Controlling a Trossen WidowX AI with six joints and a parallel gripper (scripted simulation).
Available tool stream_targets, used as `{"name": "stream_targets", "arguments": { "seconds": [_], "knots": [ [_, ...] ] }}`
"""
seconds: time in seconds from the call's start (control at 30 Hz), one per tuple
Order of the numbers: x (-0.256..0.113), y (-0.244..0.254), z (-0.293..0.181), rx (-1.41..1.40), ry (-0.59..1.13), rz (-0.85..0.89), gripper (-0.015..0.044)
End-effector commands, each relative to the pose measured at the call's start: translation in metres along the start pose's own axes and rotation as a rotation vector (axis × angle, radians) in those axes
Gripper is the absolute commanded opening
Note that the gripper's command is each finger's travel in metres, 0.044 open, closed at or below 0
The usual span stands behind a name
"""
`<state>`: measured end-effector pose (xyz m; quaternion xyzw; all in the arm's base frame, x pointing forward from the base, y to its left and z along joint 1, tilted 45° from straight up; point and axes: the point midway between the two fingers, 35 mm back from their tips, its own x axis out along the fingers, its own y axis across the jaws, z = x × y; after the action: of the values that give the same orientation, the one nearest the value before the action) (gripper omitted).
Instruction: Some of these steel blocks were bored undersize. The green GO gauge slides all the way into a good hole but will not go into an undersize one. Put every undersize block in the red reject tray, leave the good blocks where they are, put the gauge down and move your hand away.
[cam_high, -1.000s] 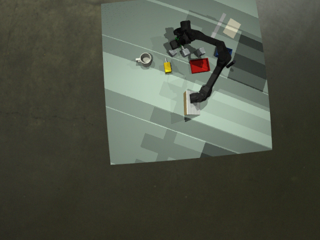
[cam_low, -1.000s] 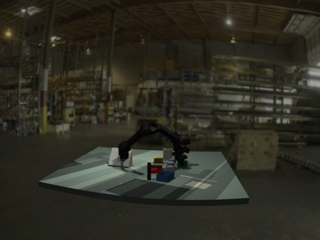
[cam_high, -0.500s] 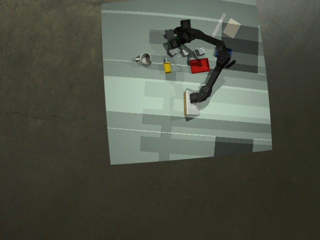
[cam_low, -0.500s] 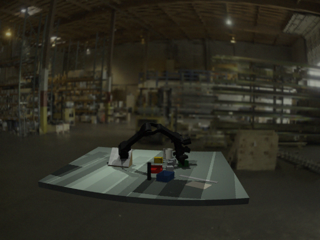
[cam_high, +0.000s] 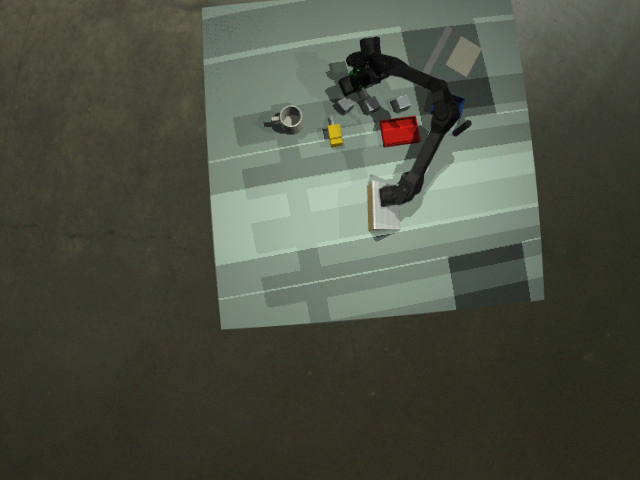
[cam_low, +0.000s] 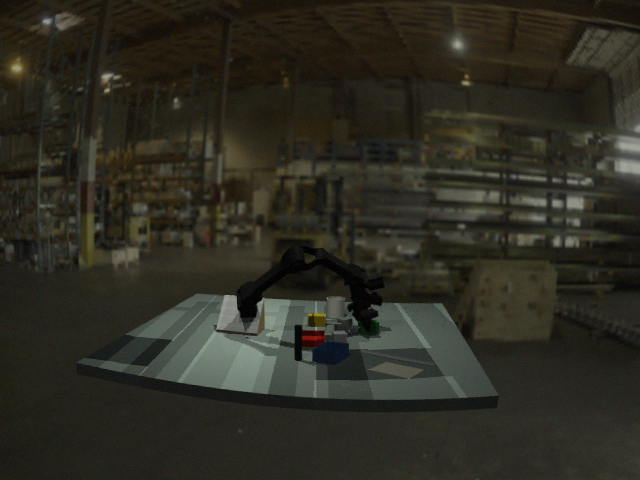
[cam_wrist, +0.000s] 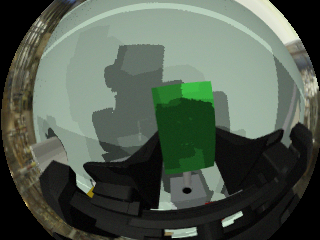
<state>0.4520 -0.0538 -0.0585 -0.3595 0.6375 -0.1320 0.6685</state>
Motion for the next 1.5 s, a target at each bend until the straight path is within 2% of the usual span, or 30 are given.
{"name": "stream_targets", "arguments": {
  "seconds": [0.0,0.17,0.3,0.47,0.87,1.47],
  "knots": [
    [-0.001,0.000,0.004,-0.001,-0.006,-0.001,0.0000],
    [-0.003,0.000,0.007,-0.001,-0.005,-0.001,0.0000],
    [-0.031,0.000,0.009,-0.001,0.001,0.001,0.0000],
    [-0.032,0.002,0.006,-0.009,0.026,0.010,0.0000],
    [-0.006,0.002,0.002,0.000,0.000,-0.001,0.0000],
    [-0.001,0.000,0.008,-0.001,-0.006,-0.001,0.0000]
  ]
}}
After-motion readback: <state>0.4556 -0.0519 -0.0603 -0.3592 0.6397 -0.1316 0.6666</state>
